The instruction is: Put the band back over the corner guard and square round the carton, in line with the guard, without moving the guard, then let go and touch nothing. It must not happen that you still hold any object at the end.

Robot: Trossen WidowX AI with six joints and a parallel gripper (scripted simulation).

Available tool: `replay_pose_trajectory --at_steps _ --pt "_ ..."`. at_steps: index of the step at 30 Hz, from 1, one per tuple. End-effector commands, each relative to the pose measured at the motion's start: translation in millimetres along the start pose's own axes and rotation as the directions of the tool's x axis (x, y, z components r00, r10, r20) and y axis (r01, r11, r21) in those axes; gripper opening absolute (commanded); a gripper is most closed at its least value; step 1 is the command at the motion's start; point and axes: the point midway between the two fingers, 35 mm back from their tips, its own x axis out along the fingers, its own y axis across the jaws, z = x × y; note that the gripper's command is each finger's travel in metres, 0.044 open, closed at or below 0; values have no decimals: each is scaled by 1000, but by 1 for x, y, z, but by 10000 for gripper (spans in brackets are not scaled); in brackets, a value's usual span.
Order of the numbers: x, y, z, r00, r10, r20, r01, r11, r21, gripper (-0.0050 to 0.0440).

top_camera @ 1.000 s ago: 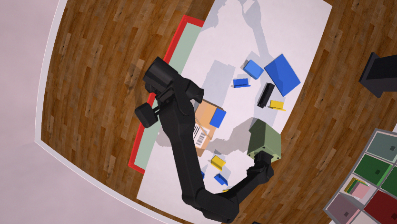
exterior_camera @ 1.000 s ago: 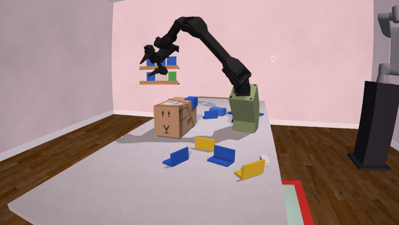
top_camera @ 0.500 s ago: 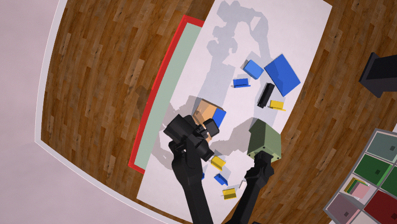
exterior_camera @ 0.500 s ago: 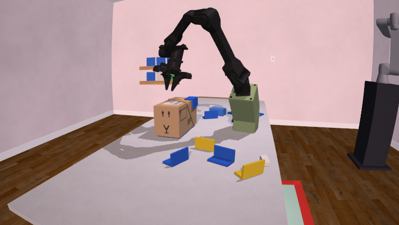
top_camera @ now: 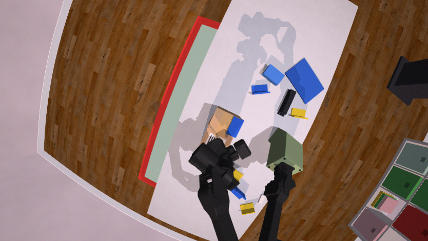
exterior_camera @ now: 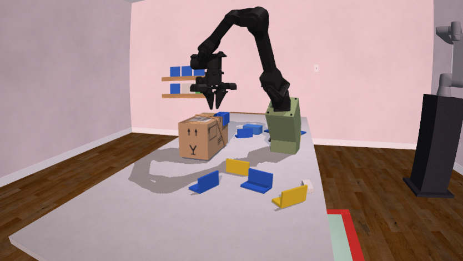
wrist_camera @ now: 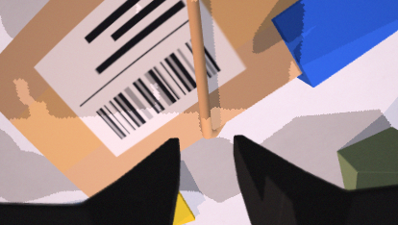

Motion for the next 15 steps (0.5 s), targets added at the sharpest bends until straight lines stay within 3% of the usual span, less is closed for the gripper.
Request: replay_pose_trajectory --at_steps 1,15 --pt "5 -1 -1 1000 -5 1 5 1000 3 121" --pt "24 -1 -1 1000 -5 2 5 1000 3 121"
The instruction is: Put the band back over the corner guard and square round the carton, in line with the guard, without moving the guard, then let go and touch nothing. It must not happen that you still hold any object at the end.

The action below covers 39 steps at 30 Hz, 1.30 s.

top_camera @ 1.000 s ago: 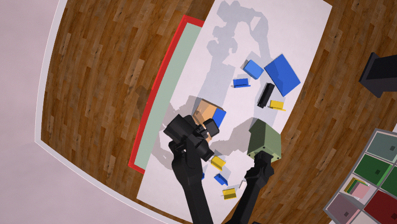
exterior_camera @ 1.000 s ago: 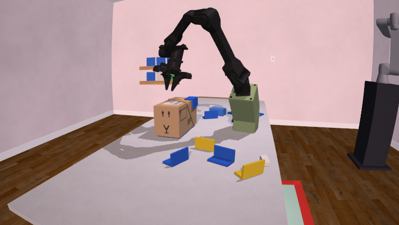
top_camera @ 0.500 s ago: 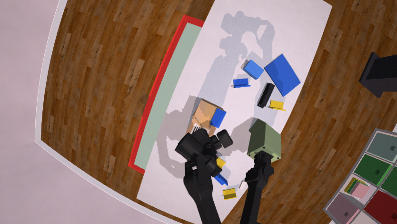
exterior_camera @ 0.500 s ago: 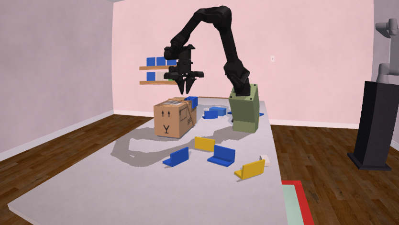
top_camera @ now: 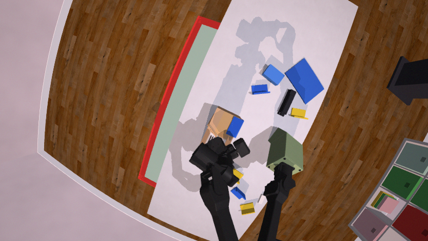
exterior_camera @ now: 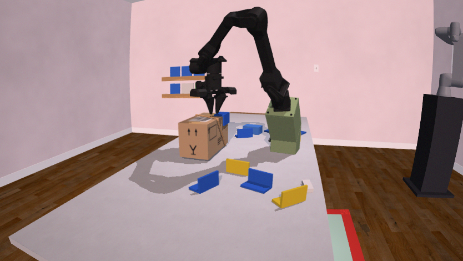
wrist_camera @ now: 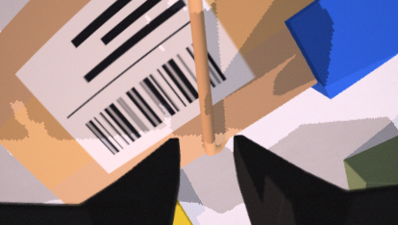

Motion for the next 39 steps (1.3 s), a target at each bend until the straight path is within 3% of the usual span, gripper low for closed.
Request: replay_pose_trajectory --at_steps 1,23,39 --pt "8 -2 -1 1000 -4 -6 4 1000 8 121" --pt "20 -2 -2 1000 -3 -6 3 1000 8 121" --pt "19 -1 -2 1000 -3 -6 3 1000 4 28"
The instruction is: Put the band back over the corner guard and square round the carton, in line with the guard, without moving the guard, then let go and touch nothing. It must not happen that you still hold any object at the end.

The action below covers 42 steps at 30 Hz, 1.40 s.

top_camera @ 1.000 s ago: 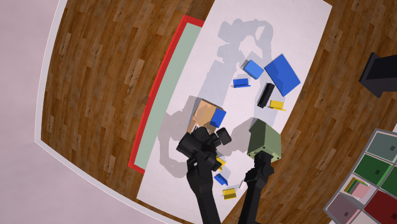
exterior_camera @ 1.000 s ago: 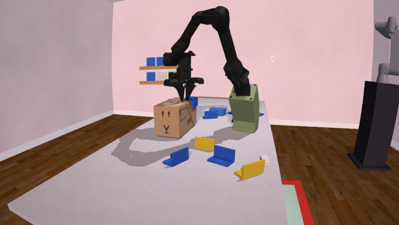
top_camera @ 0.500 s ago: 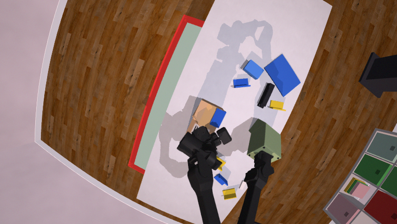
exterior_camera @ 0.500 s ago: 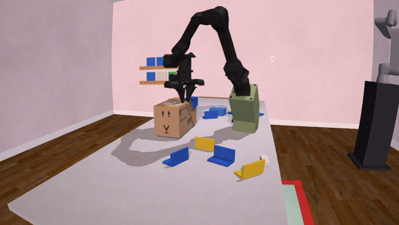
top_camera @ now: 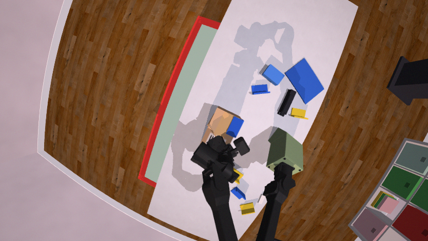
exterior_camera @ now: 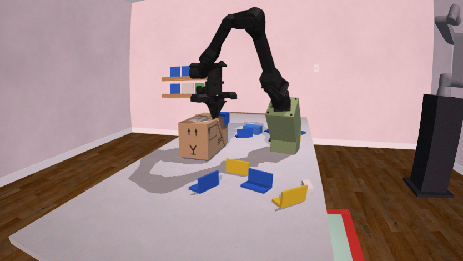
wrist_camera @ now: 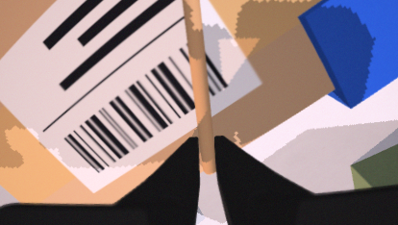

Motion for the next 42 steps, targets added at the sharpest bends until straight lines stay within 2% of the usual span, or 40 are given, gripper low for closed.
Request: replay_pose_trajectory --at_steps 1,4,11,15,19,34,42 --pt "0 0 0 1000 1 0 -1 1000 0 21" --pt "0 0 0 1000 1 0 -1 1000 0 1" --pt "-1 0 0 1000 0 0 0 1000 0 0" --pt "-21 0 0 1000 0 -1 0 1000 4 0" --pt "-25 0 0 1000 0 -1 0 1000 4 0" --pt "-25 -2 -2 1000 0 -1 0 1000 4 0" --pt "-25 -20 -31 1000 0 -1 0 1000 4 0"
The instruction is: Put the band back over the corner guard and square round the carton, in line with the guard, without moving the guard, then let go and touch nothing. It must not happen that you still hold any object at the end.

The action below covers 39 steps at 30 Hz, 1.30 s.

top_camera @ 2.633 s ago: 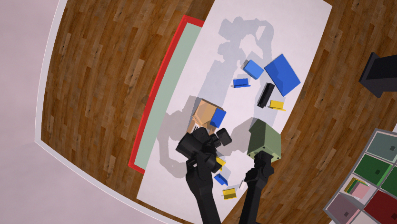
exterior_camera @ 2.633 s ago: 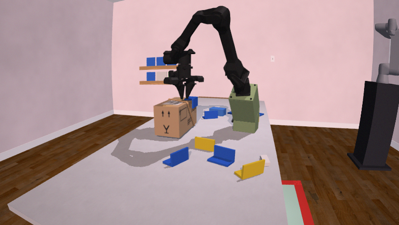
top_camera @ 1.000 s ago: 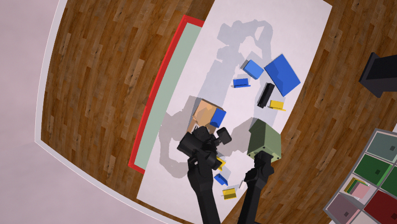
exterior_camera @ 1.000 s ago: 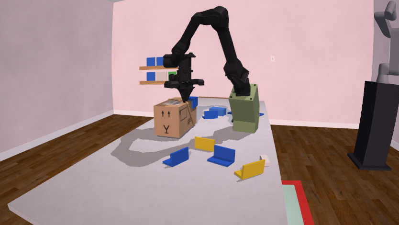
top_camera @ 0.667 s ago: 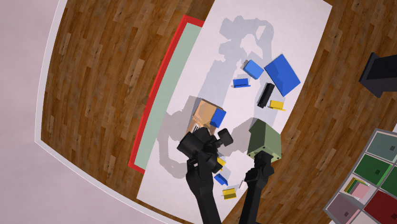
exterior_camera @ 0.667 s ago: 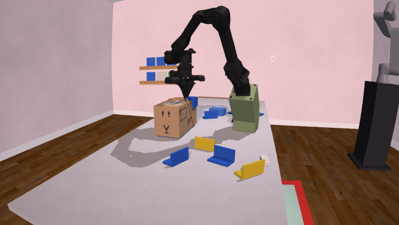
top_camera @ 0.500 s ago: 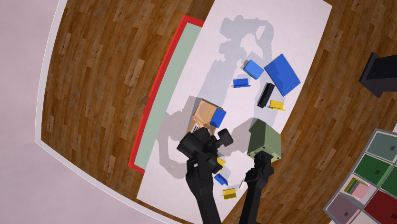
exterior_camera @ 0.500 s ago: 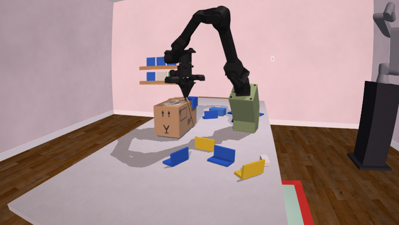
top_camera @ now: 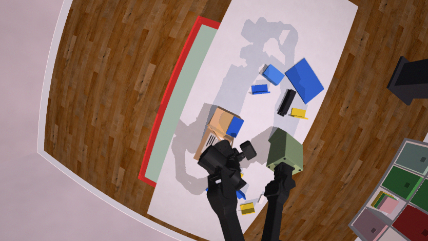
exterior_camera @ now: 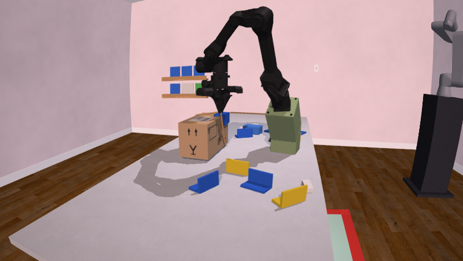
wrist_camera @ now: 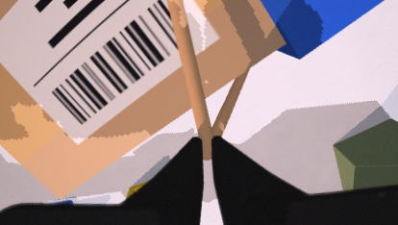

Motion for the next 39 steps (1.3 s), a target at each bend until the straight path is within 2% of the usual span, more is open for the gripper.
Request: replay_pose_trajectory --at_steps 1,26,39 --pt "-2 -7 -16 1000 7 -4 -7 1000 -1 0" --pt "-2 -8 -24 1000 7 -4 -7 1000 -1 0" --pt "-2 -21 -9 1000 2 0 -2 1000 -1 0"
